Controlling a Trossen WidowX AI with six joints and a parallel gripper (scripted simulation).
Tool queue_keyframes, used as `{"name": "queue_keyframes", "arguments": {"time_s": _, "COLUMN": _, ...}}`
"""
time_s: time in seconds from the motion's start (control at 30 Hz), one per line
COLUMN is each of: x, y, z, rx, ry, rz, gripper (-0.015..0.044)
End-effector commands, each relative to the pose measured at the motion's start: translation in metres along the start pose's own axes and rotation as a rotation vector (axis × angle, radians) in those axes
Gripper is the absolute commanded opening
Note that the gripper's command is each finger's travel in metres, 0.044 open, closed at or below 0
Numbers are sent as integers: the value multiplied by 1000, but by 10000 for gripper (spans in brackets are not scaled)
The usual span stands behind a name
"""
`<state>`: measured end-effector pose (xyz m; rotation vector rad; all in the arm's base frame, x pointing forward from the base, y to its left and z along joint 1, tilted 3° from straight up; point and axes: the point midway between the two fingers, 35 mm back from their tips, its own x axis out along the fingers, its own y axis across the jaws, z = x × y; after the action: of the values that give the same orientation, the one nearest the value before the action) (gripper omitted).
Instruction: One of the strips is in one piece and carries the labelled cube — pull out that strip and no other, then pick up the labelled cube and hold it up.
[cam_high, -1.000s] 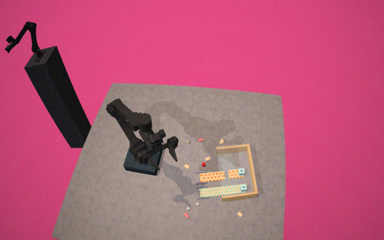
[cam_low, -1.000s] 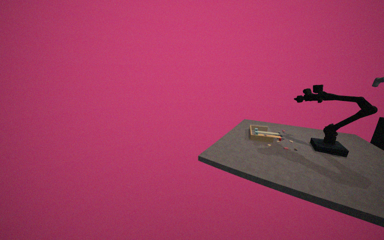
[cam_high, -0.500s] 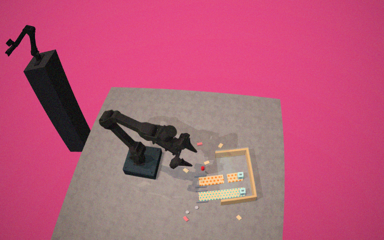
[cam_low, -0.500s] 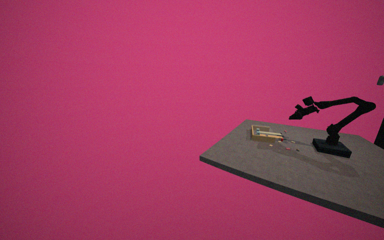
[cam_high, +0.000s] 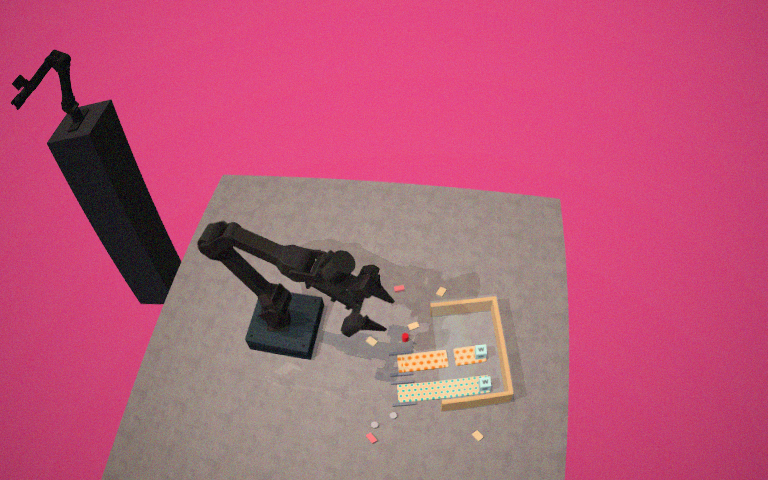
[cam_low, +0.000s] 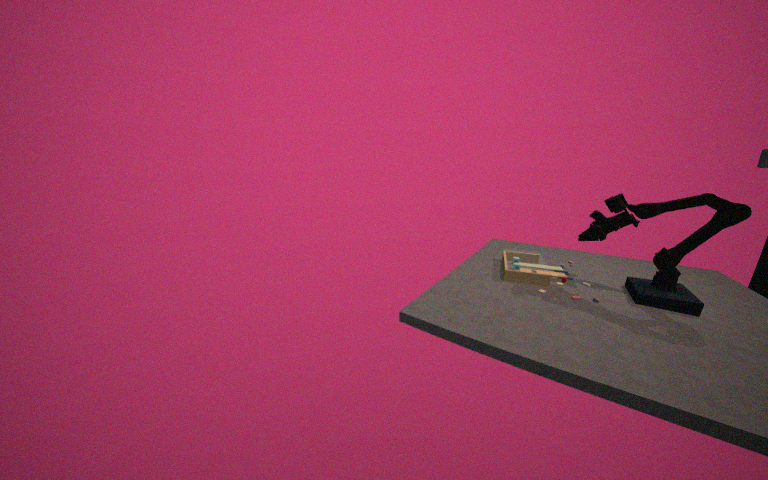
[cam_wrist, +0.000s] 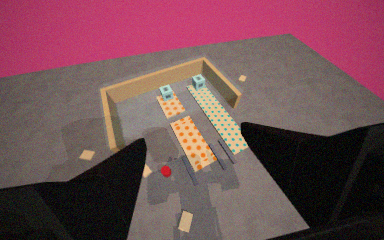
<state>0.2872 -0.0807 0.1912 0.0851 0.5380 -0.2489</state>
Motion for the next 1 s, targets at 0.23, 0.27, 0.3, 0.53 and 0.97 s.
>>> {"name": "queue_keyframes", "arguments": {"time_s": 0.23, "x": 42, "y": -29, "z": 12, "rx": -116, "ry": 301, "rz": -34, "gripper": 164}}
{"name": "queue_keyframes", "arguments": {"time_s": 0.27, "x": 48, "y": -34, "z": 12, "rx": -130, "ry": 341, "rz": -34, "gripper": 138}}
{"name": "queue_keyframes", "arguments": {"time_s": 0.3, "x": 54, "y": -39, "z": 12, "rx": -144, "ry": 381, "rz": -32, "gripper": 111}}
{"name": "queue_keyframes", "arguments": {"time_s": 0.53, "x": 97, "y": -74, "z": 2, "rx": -225, "ry": 658, "rz": 14, "gripper": 0}}
{"name": "queue_keyframes", "arguments": {"time_s": 0.97, "x": 139, "y": -115, "z": -32, "rx": -278, "ry": 938, "rz": 134, "gripper": 0}}
